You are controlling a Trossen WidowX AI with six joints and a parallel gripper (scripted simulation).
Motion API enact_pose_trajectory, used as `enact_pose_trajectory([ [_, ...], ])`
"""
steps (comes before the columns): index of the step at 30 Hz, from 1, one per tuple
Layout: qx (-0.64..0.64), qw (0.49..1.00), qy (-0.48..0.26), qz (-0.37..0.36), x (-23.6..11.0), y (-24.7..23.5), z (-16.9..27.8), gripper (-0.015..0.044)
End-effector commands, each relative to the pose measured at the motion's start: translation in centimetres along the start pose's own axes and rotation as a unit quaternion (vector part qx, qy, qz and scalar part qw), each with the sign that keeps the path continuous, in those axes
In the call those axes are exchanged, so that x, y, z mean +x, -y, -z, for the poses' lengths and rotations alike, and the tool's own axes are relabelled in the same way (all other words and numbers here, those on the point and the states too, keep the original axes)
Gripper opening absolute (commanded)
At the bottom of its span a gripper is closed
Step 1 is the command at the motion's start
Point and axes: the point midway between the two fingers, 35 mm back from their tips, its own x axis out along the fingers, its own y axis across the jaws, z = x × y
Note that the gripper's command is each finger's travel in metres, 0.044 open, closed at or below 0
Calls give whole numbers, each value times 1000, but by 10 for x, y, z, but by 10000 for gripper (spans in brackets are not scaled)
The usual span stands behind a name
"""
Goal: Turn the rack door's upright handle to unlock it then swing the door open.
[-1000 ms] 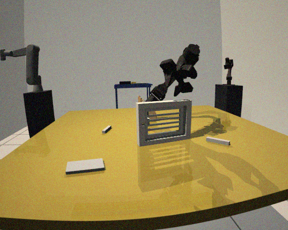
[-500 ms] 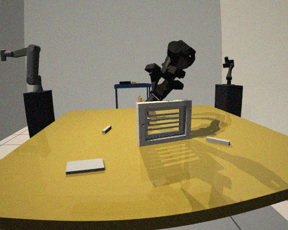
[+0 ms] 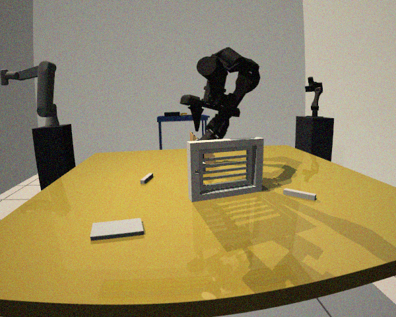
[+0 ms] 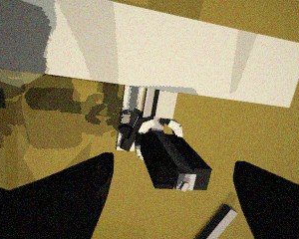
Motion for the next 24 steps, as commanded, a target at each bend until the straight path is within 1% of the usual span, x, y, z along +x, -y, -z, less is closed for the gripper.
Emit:
enact_pose_trajectory([
  [1,19,999,-5,-44,3,10,9,286],
  [10,56,991,-7,-120,5,24,23,286],
  [16,57,991,-6,-122,6,24,23,286],
  [24,57,991,-6,-122,19,22,22,286],
])
